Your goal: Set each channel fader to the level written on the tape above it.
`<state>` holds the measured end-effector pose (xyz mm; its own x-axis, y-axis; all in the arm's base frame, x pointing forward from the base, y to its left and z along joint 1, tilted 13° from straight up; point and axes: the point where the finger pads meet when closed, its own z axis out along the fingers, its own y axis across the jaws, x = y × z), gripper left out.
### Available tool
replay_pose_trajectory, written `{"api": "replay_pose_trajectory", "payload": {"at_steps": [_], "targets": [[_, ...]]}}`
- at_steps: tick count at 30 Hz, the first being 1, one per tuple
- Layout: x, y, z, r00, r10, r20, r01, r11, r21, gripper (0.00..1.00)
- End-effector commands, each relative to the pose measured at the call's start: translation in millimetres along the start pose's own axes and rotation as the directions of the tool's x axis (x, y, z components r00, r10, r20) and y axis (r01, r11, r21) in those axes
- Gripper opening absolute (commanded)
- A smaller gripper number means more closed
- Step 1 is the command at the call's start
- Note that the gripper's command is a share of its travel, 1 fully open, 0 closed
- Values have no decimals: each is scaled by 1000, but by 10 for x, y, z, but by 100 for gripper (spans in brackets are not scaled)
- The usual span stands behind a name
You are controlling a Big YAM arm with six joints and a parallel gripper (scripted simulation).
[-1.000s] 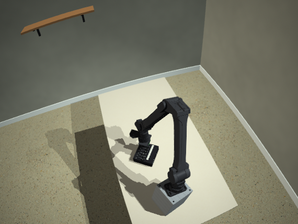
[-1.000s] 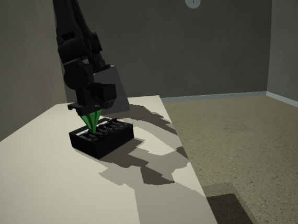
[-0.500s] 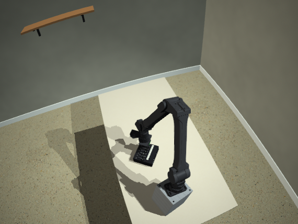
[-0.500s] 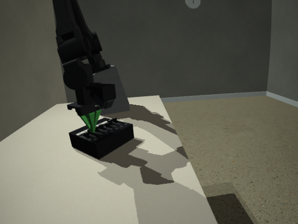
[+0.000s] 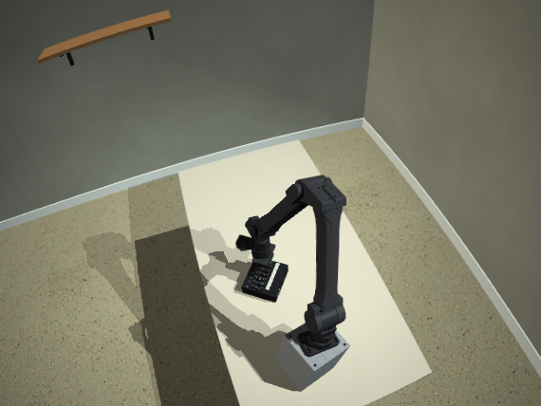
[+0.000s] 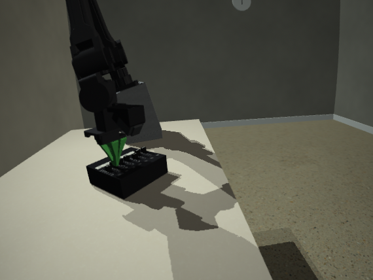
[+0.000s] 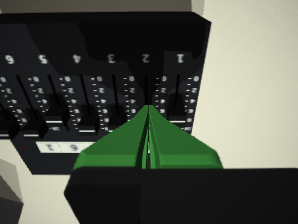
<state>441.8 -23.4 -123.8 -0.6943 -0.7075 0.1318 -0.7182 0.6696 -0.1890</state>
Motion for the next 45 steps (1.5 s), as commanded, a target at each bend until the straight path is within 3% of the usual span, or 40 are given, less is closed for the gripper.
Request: {"api": "replay_pose_trajectory", "payload": {"at_steps": [1,11,16,25,29,45], "targets": [[-13,-107,-136,1000,5,29,-6,1000,28,0],[-59,-54,-149,1000,1,26,-2,1000,23,0],[-219,-113,-155,999,3,33,-4,1000,29,0],[-201,-103,-103,1000,6,24,-6,1000,21,0],[-254,-159,-261,999,6,46,-8,999,41,0],[-255,-162,-627,999,7,49,-9,999,43,0]]}}
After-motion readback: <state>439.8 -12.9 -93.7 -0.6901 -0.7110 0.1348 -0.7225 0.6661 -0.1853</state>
